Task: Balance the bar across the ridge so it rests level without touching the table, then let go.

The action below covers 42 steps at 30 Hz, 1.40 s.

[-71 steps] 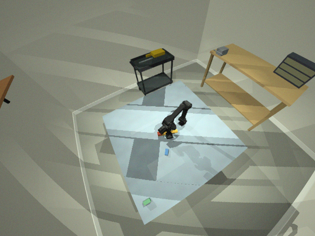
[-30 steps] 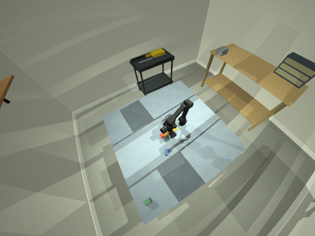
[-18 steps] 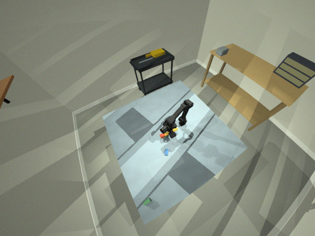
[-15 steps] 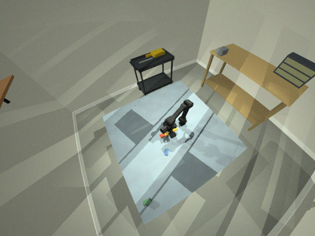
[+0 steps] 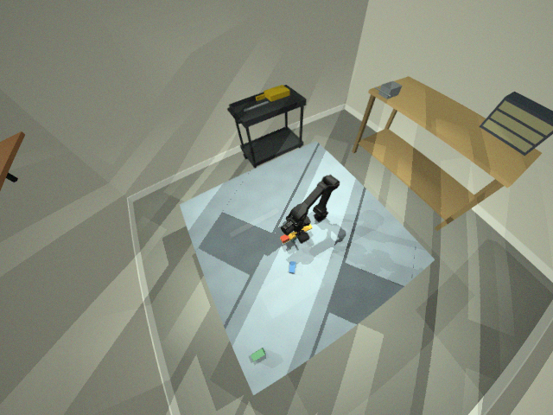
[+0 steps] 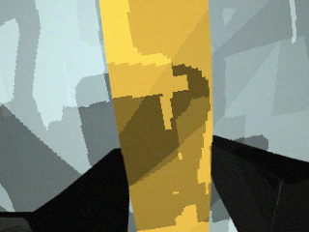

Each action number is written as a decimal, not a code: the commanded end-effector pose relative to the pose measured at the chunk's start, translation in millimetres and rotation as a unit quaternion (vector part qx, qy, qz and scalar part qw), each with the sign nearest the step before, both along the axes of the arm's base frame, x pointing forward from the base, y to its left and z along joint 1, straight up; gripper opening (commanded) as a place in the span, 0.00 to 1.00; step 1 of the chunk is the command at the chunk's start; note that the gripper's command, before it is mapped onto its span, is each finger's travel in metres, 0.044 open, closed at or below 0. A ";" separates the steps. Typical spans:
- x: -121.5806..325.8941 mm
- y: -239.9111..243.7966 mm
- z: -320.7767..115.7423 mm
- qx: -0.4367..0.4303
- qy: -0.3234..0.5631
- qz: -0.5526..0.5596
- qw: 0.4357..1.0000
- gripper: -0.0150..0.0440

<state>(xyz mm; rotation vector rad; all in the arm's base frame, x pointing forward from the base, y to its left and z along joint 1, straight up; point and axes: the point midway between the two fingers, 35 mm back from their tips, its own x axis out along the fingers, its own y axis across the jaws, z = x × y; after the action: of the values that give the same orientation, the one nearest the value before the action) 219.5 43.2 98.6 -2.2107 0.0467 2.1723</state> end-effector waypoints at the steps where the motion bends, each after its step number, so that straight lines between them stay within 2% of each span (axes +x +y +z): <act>1: 0.8 -0.6 -0.4 -0.002 -0.002 0.002 1.000 0.25; 42: 1.0 -0.6 -3.8 -0.002 -0.002 0.002 1.000 0.25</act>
<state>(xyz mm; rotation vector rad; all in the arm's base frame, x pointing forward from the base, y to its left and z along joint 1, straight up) 219.7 43.2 95.1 -2.2107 0.0468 2.1723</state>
